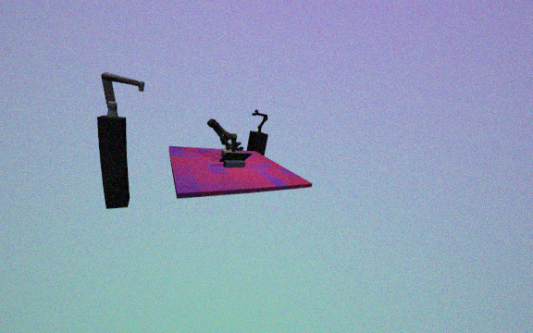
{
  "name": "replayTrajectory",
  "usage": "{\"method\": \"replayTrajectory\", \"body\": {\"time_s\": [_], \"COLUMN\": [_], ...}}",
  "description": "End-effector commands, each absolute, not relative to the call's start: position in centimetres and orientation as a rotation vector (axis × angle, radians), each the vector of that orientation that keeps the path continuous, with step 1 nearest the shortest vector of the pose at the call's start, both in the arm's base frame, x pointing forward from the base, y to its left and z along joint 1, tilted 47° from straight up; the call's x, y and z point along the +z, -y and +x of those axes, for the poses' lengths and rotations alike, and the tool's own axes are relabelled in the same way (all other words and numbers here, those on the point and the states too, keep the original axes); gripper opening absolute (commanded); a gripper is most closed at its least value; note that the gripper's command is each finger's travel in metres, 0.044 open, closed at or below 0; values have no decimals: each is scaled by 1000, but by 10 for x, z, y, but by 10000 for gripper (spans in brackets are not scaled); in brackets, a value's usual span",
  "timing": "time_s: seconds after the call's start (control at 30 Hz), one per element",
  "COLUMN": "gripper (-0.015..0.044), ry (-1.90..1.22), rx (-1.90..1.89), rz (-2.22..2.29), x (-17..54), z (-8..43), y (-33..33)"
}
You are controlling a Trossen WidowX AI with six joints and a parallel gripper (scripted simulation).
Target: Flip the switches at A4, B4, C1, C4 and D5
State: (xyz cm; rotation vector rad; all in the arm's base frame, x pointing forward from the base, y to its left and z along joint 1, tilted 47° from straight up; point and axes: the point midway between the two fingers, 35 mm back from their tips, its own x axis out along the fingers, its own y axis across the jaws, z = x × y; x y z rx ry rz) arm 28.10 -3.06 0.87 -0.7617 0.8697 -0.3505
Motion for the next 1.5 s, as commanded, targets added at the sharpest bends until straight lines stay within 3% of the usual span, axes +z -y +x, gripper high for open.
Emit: {"method": "replayTrajectory", "body": {"time_s": [0.0, 1.47], "gripper": [0, 0], "ry": [-871, -871], "rx": [-348, -348], "rz": [-763, -763], "x": [5, 3], "z": [285, 287], "y": [34, 36]}}
